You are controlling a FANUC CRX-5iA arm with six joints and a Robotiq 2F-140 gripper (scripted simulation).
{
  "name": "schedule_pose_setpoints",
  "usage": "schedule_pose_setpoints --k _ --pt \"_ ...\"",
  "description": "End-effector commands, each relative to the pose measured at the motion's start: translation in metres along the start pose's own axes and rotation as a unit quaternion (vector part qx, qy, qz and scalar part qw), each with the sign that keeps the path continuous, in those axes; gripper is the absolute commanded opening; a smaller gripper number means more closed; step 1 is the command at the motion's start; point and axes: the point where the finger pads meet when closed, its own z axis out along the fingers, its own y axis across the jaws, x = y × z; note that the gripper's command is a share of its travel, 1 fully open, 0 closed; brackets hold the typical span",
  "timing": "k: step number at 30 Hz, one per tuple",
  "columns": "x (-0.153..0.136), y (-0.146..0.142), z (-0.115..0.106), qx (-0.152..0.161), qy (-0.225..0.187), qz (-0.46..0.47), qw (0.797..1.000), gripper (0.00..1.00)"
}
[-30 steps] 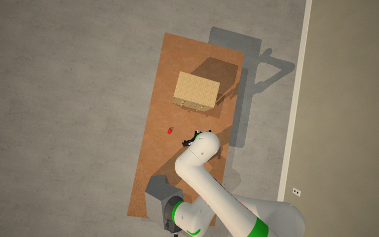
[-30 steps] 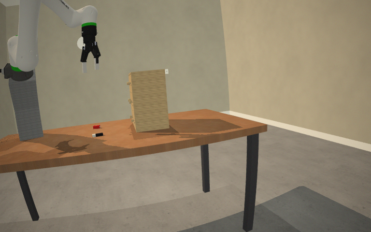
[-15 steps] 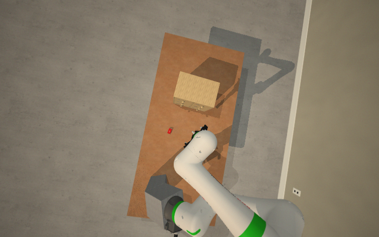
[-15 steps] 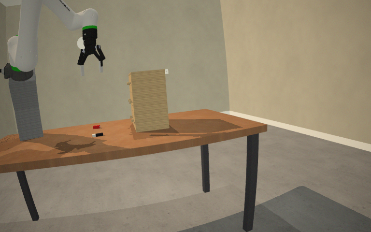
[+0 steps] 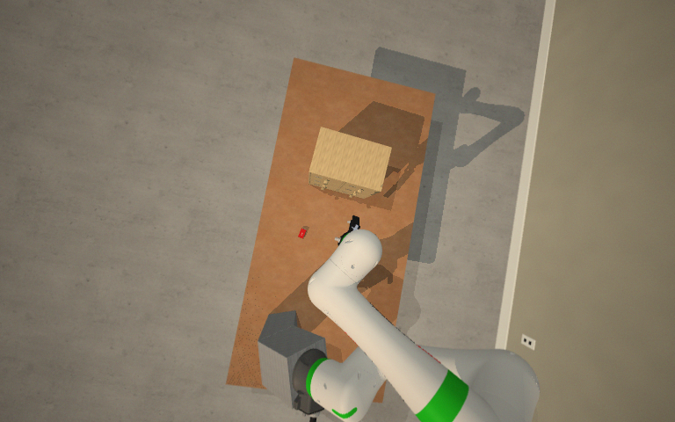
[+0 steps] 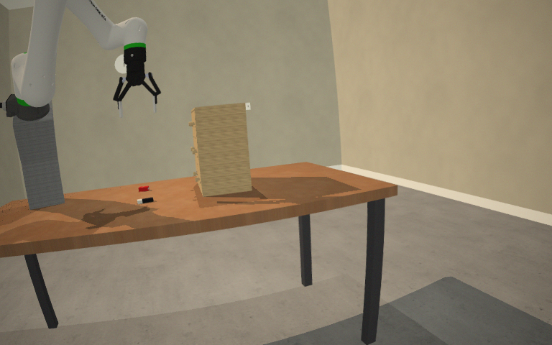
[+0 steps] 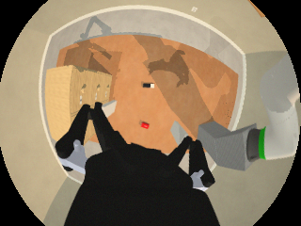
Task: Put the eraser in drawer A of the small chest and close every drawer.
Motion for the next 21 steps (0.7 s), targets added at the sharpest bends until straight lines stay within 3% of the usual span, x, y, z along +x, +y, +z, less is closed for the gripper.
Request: schedule_pose_setpoints --k 1,9,21 --pt "-0.001 -0.001 0.003 -0.003 -0.002 -0.036 0.999 1.00" --pt "-0.006 -0.003 0.015 -0.002 -0.003 -0.160 0.987 1.00" --pt "-0.013 -0.006 0.030 -0.002 -0.003 -0.309 0.951 1.00"
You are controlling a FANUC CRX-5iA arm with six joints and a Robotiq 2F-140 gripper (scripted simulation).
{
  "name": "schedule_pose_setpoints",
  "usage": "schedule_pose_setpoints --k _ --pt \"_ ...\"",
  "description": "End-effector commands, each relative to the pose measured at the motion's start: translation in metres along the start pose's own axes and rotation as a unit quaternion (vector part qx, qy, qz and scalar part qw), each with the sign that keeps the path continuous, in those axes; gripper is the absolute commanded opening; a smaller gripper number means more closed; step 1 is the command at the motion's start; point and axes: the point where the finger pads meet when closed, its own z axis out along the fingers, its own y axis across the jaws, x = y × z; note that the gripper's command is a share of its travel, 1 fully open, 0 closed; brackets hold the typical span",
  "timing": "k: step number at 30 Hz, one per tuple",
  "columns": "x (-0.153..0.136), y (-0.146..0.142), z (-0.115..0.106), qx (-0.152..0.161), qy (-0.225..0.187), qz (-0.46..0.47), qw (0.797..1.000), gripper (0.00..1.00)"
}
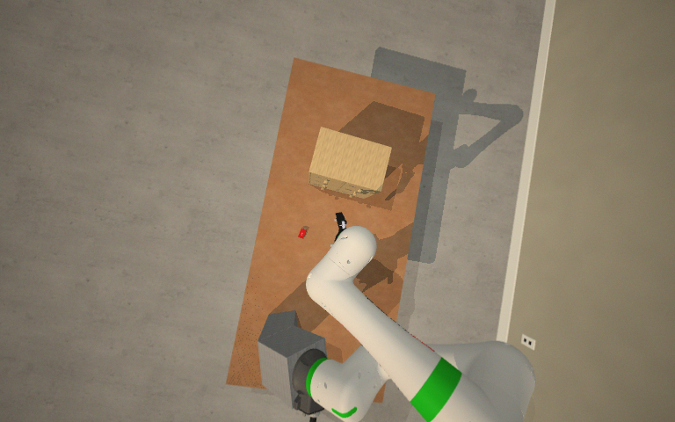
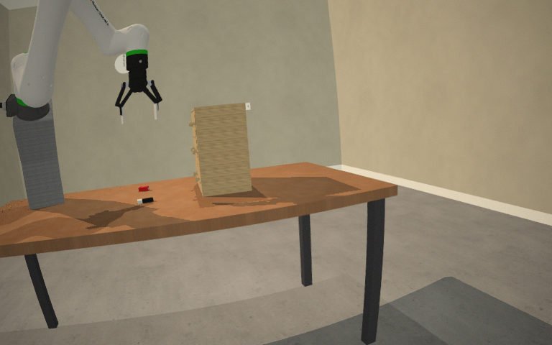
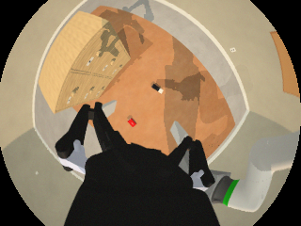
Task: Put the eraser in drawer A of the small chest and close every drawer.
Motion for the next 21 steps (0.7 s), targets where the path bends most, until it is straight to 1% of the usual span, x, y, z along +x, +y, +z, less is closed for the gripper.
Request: schedule_pose_setpoints --k 1,6,12,14,21 --pt "-0.001 -0.002 0.005 -0.001 -0.002 -0.053 0.999 1.00" --pt "-0.003 -0.005 0.012 -0.001 -0.003 -0.124 0.992 1.00" --pt "-0.005 -0.008 0.020 -0.001 -0.003 -0.205 0.979 1.00" --pt "-0.005 -0.008 0.020 -0.001 -0.003 -0.205 0.979 1.00" --pt "-0.007 -0.011 0.028 0.000 -0.003 -0.290 0.957 1.00"
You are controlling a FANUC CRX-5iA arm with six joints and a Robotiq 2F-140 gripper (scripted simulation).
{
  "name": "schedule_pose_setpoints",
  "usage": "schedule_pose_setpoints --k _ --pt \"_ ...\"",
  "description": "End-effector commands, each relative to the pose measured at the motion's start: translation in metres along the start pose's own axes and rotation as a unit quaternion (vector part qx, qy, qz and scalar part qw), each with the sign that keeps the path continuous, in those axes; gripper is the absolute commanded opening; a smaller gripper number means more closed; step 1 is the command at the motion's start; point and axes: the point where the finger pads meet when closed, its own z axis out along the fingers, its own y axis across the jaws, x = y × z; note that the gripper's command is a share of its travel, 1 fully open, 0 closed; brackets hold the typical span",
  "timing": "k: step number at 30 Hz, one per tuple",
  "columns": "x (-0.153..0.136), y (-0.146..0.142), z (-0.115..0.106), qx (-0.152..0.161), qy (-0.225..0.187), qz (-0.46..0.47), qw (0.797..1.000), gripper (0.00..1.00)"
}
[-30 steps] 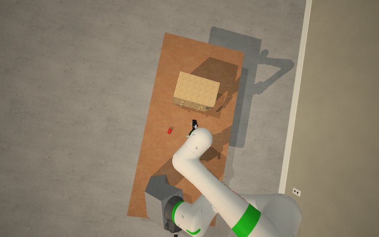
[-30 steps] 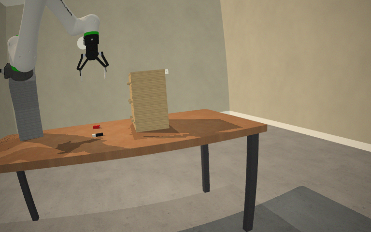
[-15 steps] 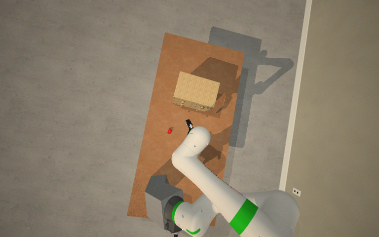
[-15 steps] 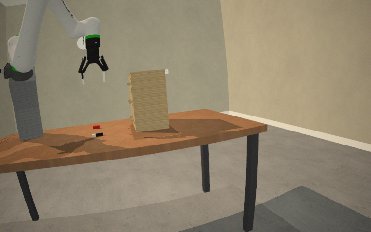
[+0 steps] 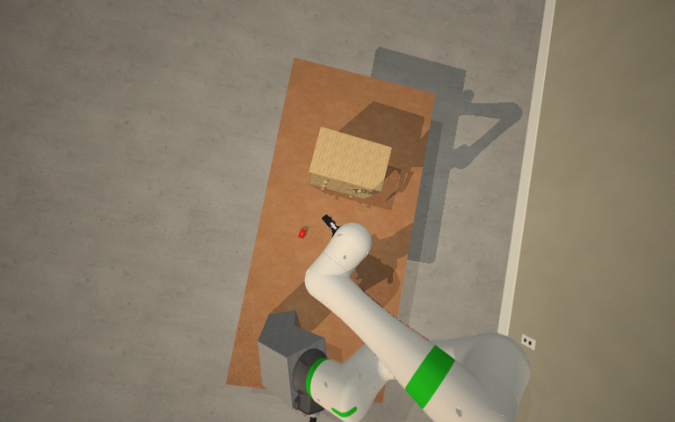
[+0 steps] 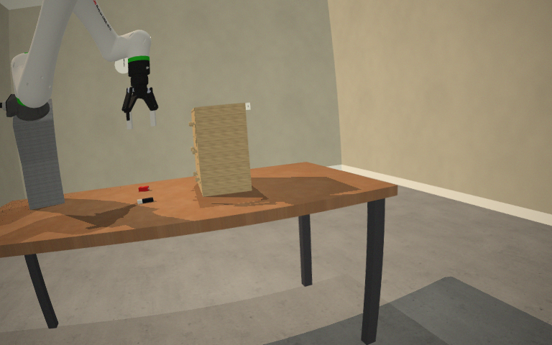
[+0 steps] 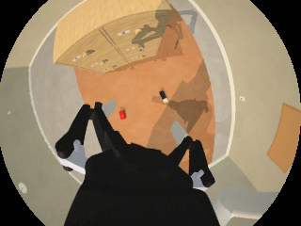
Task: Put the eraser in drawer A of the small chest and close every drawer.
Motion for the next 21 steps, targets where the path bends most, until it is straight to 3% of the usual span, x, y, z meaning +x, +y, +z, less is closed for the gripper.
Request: schedule_pose_setpoints --k 1,21 --pt "0.000 -0.002 0.004 0.000 -0.002 -0.047 0.999 1.00" --pt "0.000 -0.010 0.021 0.000 -0.002 -0.213 0.977 1.00"
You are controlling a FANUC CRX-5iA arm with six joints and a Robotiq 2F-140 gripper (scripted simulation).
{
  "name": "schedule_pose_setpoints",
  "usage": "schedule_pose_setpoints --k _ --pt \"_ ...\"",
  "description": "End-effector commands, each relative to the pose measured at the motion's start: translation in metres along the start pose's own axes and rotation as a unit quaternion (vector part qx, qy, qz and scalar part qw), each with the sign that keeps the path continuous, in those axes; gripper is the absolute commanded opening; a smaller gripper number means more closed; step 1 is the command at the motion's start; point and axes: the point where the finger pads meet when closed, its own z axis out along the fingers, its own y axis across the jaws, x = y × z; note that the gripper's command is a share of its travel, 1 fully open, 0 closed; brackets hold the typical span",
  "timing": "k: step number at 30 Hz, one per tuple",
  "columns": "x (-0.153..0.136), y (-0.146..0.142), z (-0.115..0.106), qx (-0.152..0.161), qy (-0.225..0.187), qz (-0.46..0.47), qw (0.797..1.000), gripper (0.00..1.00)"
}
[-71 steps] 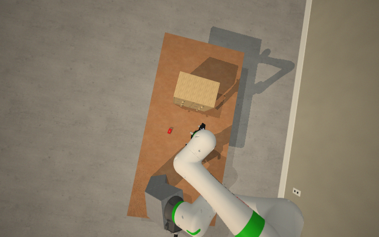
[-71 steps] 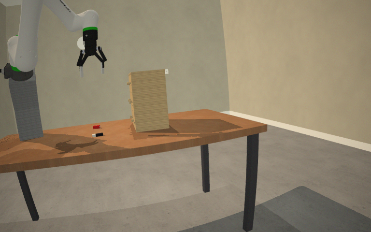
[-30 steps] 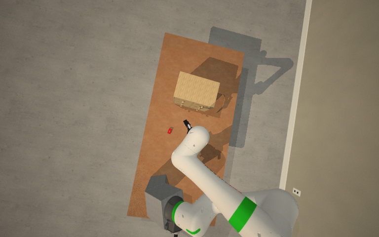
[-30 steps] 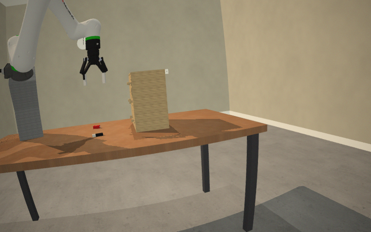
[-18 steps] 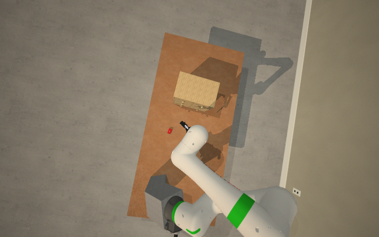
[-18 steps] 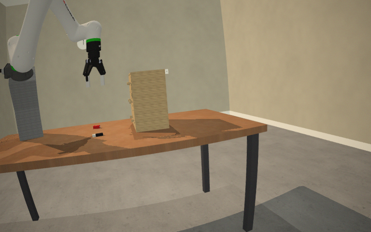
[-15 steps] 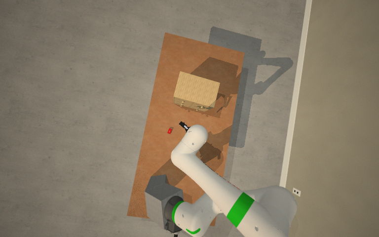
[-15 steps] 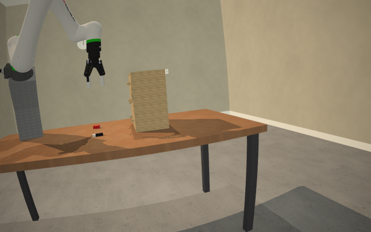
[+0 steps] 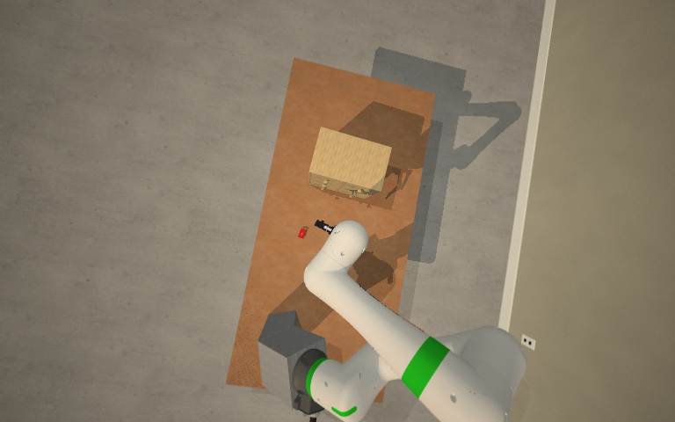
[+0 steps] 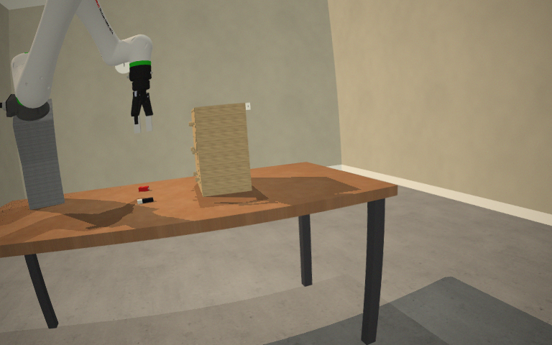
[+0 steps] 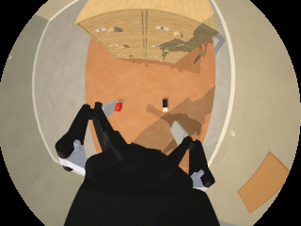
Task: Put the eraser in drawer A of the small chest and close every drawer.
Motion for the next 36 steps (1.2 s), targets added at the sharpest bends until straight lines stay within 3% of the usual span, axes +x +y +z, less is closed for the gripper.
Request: schedule_pose_setpoints --k 1,36 --pt "0.0005 -0.0012 0.0023 0.000 -0.001 -0.026 1.000 1.00" --pt "0.0018 -0.0052 0.0117 0.000 -0.001 -0.122 0.992 1.00"
